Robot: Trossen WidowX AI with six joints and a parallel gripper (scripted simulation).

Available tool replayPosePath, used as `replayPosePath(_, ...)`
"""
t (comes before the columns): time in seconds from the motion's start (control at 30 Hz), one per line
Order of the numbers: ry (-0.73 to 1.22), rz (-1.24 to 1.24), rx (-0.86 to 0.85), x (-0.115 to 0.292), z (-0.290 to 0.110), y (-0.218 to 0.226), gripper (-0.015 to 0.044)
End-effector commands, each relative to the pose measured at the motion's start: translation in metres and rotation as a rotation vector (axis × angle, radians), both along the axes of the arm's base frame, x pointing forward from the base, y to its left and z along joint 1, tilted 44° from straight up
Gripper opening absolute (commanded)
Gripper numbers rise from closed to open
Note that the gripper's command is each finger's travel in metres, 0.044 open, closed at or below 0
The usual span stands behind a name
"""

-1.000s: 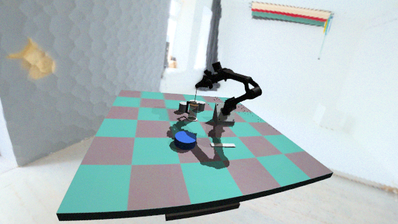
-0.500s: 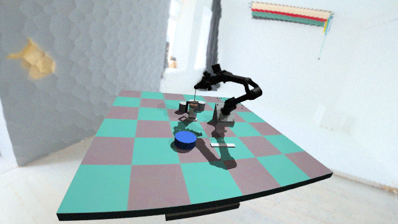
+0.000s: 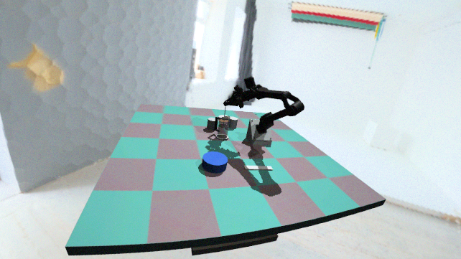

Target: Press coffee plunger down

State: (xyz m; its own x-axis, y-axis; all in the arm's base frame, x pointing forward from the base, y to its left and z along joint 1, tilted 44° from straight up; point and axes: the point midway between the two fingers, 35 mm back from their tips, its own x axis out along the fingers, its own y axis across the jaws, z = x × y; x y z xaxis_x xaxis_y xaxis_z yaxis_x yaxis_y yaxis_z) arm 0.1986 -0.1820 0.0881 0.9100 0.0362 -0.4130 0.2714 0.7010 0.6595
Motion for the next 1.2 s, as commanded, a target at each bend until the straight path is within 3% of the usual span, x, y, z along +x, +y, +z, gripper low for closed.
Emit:
replayPosePath(0.0, 0.033, 0.014, 0.041, 0.001, -0.019, 0.017, 0.0124)
replayPosePath(1.17, 0.022, 0.011, 0.043, 0.023, -0.043, 0.031, 0.0124)
